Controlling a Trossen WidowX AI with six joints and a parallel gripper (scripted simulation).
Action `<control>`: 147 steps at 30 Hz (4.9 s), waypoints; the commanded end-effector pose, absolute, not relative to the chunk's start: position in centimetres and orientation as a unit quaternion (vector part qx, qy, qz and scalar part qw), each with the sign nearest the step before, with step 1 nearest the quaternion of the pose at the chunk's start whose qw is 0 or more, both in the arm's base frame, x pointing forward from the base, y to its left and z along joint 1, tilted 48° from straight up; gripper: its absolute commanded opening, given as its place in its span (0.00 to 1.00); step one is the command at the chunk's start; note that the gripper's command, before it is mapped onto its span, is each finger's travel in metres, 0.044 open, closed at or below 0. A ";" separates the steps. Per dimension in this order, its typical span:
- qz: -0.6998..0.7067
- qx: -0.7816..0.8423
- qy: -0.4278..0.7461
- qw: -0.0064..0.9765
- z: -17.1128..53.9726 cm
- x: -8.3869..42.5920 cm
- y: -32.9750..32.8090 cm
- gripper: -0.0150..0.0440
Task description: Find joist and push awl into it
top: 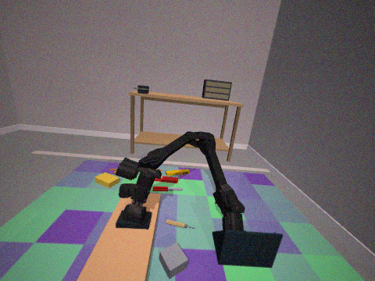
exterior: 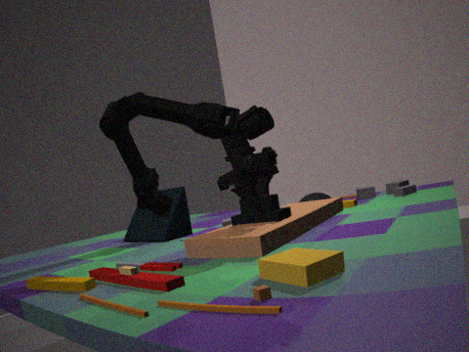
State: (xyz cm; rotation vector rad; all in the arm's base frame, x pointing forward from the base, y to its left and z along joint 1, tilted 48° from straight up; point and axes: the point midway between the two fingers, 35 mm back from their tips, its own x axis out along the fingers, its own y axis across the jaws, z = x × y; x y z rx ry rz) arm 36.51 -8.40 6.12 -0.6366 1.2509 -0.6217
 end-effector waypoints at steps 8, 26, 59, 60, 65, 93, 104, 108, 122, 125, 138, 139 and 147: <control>-0.287 -0.289 0.565 0.718 7.7 36.2 -9.9 0.25; -0.287 -0.289 0.565 0.718 9.7 36.0 -11.7 0.25; -0.288 -0.290 0.564 0.718 13.4 35.6 -15.1 0.25; -0.288 -0.290 0.564 0.718 13.6 35.6 -15.2 0.25; -0.288 -0.290 0.564 0.718 14.1 35.5 -15.7 0.25; -0.288 -0.290 0.564 0.717 15.8 35.3 -17.1 0.25; -0.282 -0.290 0.565 0.719 15.6 35.5 -16.6 0.25; -0.282 -0.289 0.566 0.719 16.5 35.8 -15.6 0.25; -0.286 -0.288 0.566 0.718 21.5 36.2 -10.6 0.25; -0.287 -0.289 0.565 0.717 22.3 36.1 -9.8 0.25; -0.178 -0.337 0.595 0.708 16.6 39.0 -3.2 0.25; -0.165 -0.343 0.598 0.706 15.9 39.3 -2.4 0.25; -0.065 -0.387 0.619 0.680 10.1 40.0 4.2 0.25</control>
